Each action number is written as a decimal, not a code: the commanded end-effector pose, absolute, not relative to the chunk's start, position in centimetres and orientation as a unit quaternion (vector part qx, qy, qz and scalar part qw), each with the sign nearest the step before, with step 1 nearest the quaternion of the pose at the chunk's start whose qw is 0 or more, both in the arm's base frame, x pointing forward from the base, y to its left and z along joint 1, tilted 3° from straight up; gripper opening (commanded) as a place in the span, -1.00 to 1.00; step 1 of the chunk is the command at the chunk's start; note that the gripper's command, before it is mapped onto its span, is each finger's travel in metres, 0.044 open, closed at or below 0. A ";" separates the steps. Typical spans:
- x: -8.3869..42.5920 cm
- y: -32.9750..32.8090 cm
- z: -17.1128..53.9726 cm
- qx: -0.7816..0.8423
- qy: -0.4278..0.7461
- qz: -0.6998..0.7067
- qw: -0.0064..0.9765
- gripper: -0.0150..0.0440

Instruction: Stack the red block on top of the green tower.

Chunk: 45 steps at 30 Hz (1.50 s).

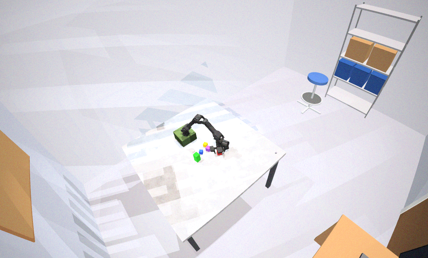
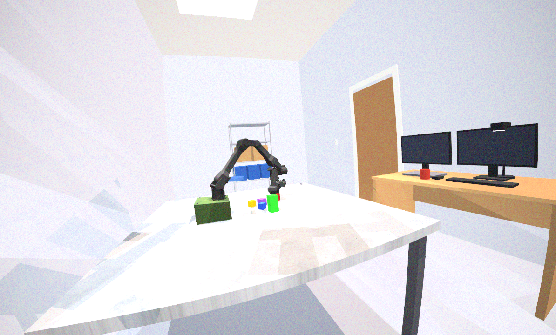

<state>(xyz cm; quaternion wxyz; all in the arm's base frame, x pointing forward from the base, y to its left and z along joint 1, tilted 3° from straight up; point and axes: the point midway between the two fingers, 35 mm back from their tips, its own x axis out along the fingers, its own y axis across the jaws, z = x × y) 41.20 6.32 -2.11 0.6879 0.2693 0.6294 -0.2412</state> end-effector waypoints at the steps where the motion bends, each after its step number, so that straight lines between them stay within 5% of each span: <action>1: 40.9 6.2 -2.8 0.264 0.634 -0.243 0.685 1.00; 18: 40.9 6.2 -2.6 0.264 0.634 -0.243 0.685 1.00; 26: 40.9 6.2 -2.6 0.264 0.634 -0.243 0.685 0.29; 34: 40.9 6.2 -2.6 0.264 0.634 -0.243 0.685 0.11; 41: 40.8 6.3 0.0 0.264 0.633 -0.243 0.685 -0.49; 45: 40.6 6.3 2.0 0.264 0.633 -0.243 0.685 -0.49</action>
